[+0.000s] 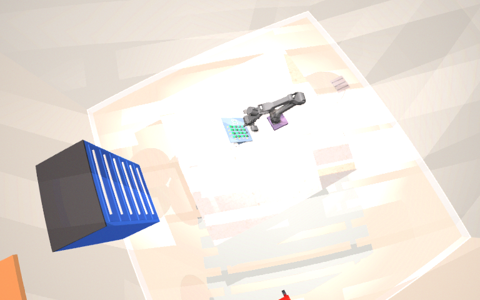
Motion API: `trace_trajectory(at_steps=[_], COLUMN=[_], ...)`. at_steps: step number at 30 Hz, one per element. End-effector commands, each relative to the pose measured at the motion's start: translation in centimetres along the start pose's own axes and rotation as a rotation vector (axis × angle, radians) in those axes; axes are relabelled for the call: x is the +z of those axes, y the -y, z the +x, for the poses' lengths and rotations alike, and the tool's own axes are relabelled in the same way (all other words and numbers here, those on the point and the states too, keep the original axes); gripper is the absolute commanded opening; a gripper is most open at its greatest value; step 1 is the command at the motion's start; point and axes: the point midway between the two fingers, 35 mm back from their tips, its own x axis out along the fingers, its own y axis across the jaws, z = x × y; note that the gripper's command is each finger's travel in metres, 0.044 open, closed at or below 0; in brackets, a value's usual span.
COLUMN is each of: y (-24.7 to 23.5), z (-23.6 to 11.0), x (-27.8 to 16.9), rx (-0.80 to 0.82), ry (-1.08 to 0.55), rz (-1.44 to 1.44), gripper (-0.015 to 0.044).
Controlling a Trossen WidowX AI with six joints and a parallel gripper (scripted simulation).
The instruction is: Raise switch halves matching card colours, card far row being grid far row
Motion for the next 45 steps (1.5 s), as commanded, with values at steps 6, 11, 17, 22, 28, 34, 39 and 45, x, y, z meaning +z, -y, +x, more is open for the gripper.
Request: trace_trajectory(at_steps=[6,11,17,22,28,34,39,45], y=[0.0,0.0,0.0,0.1,0.0,-0.4,-2.6,-4.2], z=[0.2,0.2,0.3,-1.1,-6.2,-6.3,-6.6,-6.7], x=[0.0,0.0,0.0,0.3,0.2,1.3,5.3,7.2], rx=[-0.003,-0.003,-0.003,-0.001,-0.003,-0.002,0.0,0.001], ry=[0.001,0.001,0.001,-0.006,-0.029,-0.034,-0.035,-0.025], rz=[0.004,0.004,0.004,0.0,0.004,0.004,0.006,0.008], gripper=[0.0,0.0,0.0,0.0,0.0,0.0,0.0,0.0])
